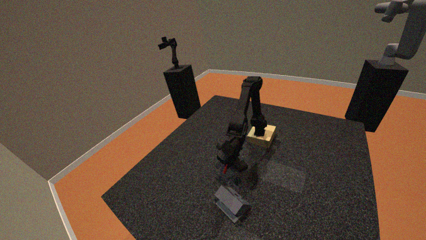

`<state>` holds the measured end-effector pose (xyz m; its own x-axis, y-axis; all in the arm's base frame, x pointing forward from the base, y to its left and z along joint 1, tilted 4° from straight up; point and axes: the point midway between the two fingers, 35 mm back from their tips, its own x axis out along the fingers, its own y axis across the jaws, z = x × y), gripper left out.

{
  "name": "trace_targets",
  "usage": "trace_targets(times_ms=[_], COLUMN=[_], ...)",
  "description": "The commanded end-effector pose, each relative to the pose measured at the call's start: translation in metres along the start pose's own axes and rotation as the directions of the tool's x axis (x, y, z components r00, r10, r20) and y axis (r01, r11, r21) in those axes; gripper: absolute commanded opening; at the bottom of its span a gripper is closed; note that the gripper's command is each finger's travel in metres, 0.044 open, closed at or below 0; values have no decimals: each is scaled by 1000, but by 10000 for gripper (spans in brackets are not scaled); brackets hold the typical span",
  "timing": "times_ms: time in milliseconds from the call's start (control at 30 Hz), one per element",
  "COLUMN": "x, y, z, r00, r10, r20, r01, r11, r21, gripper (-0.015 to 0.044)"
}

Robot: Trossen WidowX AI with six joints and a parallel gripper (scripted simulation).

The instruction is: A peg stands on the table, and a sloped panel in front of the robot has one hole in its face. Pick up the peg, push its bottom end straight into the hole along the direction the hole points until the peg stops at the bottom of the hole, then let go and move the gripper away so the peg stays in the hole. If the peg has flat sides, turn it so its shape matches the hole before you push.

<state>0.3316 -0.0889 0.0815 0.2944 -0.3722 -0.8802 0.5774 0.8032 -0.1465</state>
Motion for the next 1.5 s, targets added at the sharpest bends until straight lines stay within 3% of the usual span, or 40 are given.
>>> trace_targets(times_ms=[0, 1467], x=[-1, -12], y=[4, 54], z=[-2, -17], r00=[1000, 961], r10=[-1, 44], r20=[24, 272], r01=[1, -53], r11=[1000, 998], r21=[1, 23], gripper=[0, 0])
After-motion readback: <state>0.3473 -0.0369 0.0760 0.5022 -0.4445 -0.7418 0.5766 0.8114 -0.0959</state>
